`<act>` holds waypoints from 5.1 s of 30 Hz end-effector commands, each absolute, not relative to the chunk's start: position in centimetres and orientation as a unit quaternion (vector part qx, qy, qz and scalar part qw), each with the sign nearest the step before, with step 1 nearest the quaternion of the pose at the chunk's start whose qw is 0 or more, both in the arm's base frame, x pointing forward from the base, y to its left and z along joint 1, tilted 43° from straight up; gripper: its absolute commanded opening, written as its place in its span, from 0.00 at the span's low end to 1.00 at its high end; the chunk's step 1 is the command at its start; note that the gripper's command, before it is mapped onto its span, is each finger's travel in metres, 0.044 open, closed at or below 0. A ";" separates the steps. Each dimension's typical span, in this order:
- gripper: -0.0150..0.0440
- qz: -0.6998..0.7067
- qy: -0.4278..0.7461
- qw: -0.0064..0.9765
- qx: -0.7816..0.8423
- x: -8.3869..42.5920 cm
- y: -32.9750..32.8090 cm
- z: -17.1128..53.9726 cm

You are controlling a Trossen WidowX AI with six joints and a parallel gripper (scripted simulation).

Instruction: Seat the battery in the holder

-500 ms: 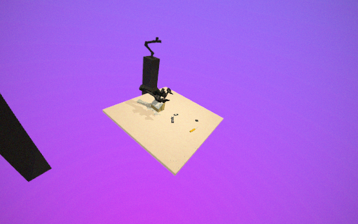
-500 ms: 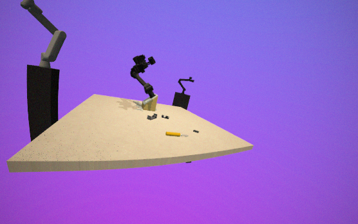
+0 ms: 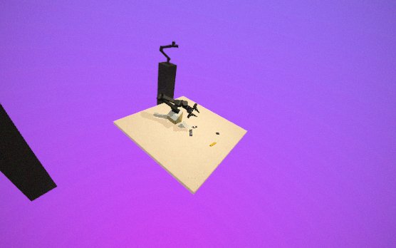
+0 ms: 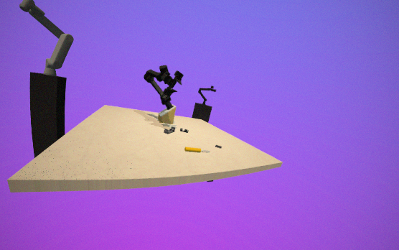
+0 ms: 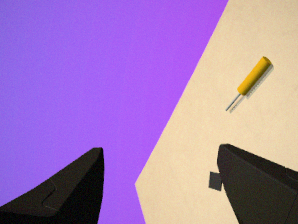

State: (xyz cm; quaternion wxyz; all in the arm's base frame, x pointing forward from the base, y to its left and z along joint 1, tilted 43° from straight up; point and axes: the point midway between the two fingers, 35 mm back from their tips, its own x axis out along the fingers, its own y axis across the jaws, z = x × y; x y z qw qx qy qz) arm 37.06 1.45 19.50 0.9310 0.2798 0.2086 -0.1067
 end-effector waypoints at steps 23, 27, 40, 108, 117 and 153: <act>0.67 -0.711 0.120 0.509 0.470 29.7 -1.7 -8.4; 0.67 -0.742 0.068 0.490 0.453 28.2 -2.2 -9.8; 0.67 -0.742 0.068 0.490 0.453 28.2 -2.4 -10.0; 0.39 -0.711 0.217 0.570 0.350 30.1 -4.7 -6.7; 0.39 -0.664 0.335 0.622 0.247 31.3 -7.0 -3.8; 0.39 -0.531 0.588 0.596 0.129 31.1 -13.6 -1.9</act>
